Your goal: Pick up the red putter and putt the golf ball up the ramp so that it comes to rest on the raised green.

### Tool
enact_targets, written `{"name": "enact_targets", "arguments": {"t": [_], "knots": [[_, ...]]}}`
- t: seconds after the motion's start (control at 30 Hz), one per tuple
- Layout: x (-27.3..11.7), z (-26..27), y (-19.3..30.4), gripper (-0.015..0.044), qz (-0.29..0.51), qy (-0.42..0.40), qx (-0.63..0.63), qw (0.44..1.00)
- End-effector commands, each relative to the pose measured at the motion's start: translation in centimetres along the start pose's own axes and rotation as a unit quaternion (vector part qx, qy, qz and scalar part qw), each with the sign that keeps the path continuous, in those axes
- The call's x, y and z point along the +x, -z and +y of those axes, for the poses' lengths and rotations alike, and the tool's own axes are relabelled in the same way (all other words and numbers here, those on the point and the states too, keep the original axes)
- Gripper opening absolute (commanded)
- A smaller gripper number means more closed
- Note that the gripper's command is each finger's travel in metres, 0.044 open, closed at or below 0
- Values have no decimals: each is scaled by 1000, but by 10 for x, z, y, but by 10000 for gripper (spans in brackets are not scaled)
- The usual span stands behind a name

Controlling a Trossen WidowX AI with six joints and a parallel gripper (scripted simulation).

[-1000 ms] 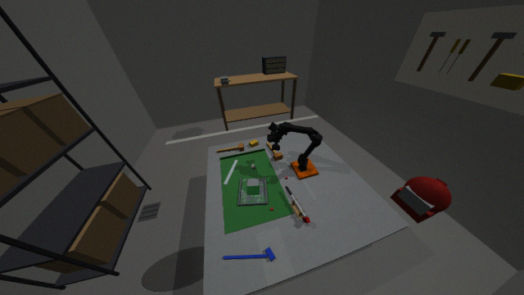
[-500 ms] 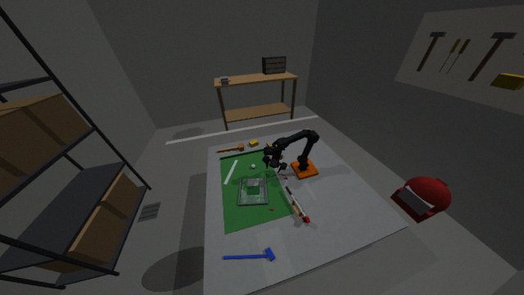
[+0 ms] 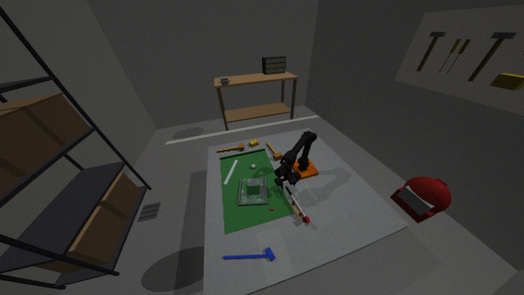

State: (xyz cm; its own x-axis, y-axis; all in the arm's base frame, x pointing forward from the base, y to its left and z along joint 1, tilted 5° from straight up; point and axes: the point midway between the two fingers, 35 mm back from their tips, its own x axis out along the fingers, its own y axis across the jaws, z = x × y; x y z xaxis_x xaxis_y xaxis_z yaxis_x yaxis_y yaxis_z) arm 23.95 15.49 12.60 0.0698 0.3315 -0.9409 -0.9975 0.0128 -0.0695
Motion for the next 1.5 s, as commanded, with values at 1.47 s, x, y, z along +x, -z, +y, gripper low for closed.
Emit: {"name": "enact_targets", "arguments": {"t": [1.47], "knots": [[72, 5, 16, 440, -2, -9, -14, 1000]]}}
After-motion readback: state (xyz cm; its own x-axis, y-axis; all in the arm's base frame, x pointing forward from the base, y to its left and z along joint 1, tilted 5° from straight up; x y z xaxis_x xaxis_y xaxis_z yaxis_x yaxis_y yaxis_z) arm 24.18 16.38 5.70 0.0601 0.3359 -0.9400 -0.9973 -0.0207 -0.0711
